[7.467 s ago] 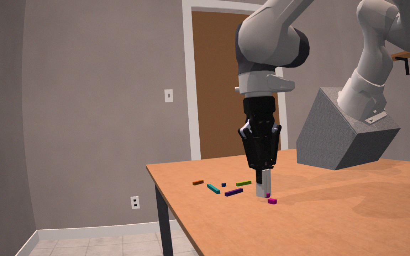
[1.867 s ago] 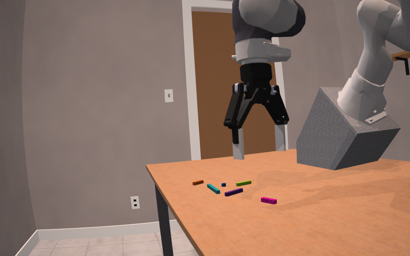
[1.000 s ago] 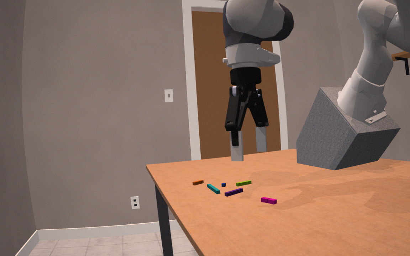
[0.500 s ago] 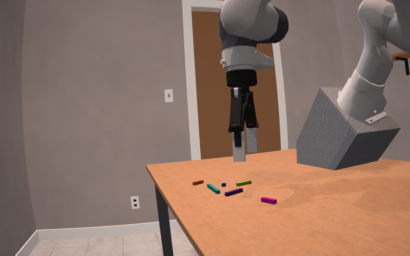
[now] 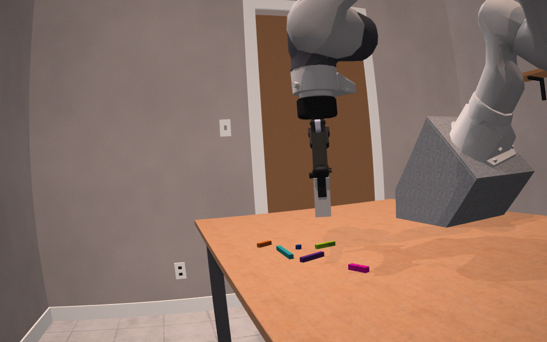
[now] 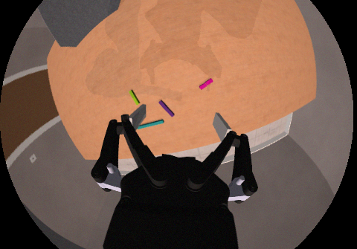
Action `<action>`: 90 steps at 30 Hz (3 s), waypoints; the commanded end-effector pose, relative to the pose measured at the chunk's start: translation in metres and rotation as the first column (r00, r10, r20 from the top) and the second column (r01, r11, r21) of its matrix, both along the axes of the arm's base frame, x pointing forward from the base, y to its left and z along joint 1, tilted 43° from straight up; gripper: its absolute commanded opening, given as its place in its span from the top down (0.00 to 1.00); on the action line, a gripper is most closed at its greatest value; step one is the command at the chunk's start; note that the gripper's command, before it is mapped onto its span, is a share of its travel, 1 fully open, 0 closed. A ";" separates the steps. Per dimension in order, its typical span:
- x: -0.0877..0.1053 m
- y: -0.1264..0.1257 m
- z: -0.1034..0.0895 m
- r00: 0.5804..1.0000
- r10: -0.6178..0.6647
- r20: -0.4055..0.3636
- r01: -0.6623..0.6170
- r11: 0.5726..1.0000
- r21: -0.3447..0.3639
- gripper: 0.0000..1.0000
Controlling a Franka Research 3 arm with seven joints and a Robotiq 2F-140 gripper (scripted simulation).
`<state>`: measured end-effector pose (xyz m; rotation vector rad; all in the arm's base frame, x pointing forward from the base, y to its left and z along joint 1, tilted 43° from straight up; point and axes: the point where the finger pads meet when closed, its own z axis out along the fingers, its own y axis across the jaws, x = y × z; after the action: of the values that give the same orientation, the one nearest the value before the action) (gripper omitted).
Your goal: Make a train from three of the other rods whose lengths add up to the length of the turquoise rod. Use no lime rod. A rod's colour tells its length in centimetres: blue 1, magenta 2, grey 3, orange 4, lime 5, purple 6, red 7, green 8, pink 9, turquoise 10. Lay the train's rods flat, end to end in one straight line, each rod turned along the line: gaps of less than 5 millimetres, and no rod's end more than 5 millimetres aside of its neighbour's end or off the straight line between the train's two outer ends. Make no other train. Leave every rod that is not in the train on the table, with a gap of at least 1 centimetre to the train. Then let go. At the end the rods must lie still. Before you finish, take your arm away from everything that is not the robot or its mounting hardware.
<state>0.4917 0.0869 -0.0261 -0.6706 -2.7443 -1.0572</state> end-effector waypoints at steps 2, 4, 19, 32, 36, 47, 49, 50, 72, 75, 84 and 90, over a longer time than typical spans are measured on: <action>0.000 -0.001 -0.002 0.988 0.110 0.105 -0.111 0.994 -0.003 0.00; 0.001 -0.003 -0.006 0.979 0.150 0.140 -0.150 0.989 -0.010 0.00; 0.003 -0.011 -0.017 0.923 0.285 0.260 -0.283 0.958 -0.045 0.00; 0.006 -0.021 -0.030 0.819 0.426 0.384 -0.420 0.901 -0.104 0.00; 0.006 -0.022 -0.031 0.802 0.444 0.399 -0.437 0.892 -0.113 0.00; 0.008 -0.029 -0.042 0.689 0.540 0.483 -0.529 0.831 -0.174 0.00; 0.008 -0.029 -0.042 0.689 0.540 0.483 -0.529 0.831 -0.174 0.85; 0.008 -0.029 -0.042 0.689 0.540 0.483 -0.529 0.831 -0.174 0.85; 0.008 -0.029 -0.042 0.689 0.540 0.483 -0.529 0.831 -0.174 0.85; 0.008 -0.029 -0.042 0.689 0.540 0.483 -0.529 0.831 -0.174 0.85; 0.008 -0.029 -0.042 0.689 0.540 0.483 -0.529 0.831 -0.174 0.85; 0.008 -0.029 -0.042 0.689 0.540 0.483 -0.529 0.830 -0.174 0.85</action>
<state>0.5001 0.0580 -0.0668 0.4988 -3.0527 -1.1741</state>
